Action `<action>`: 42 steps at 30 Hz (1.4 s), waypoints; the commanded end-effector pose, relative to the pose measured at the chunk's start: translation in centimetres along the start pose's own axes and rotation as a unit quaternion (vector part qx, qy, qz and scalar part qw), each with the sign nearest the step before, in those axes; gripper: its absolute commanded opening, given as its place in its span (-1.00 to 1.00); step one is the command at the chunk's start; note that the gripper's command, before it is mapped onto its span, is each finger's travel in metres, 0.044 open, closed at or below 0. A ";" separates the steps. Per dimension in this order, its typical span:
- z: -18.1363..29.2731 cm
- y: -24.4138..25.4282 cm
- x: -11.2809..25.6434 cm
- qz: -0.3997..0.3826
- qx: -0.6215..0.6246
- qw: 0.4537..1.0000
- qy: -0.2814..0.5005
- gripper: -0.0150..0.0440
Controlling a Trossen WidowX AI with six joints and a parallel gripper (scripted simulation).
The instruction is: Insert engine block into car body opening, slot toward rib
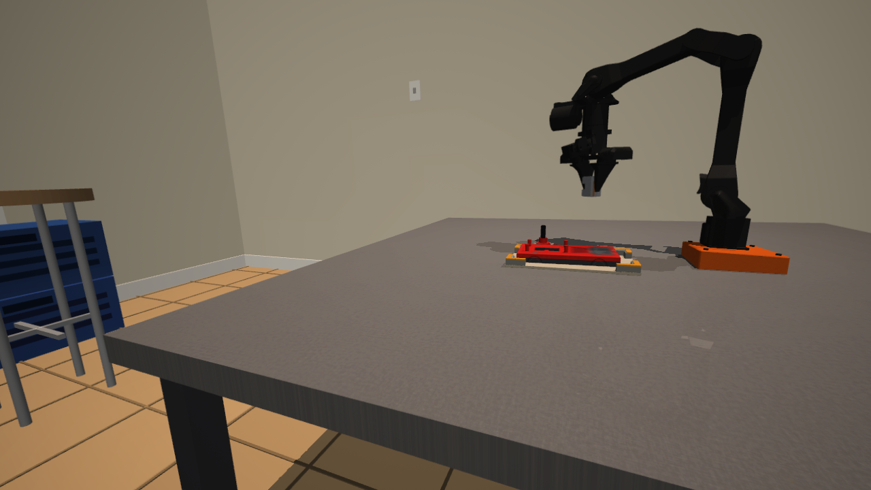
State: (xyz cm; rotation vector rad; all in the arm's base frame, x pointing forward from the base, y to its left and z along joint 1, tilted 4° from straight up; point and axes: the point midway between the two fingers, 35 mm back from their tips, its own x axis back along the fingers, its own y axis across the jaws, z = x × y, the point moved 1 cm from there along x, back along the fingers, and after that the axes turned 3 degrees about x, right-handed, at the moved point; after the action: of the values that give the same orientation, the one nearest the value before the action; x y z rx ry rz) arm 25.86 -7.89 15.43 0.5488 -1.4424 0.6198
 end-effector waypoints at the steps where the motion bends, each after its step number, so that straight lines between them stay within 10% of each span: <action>1: -0.1 0.1 0.2 0.000 -0.011 1.000 -0.004 -0.49; 21: 0.0 0.0 -0.9 -0.001 -0.329 0.944 -0.004 -0.49; 42: 0.0 0.0 -1.3 -0.002 -0.642 0.767 -0.003 -0.49</action>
State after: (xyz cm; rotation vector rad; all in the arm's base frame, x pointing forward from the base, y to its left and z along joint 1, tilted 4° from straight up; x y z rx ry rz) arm 25.80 -8.02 14.23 -0.4697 -1.5233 -0.3692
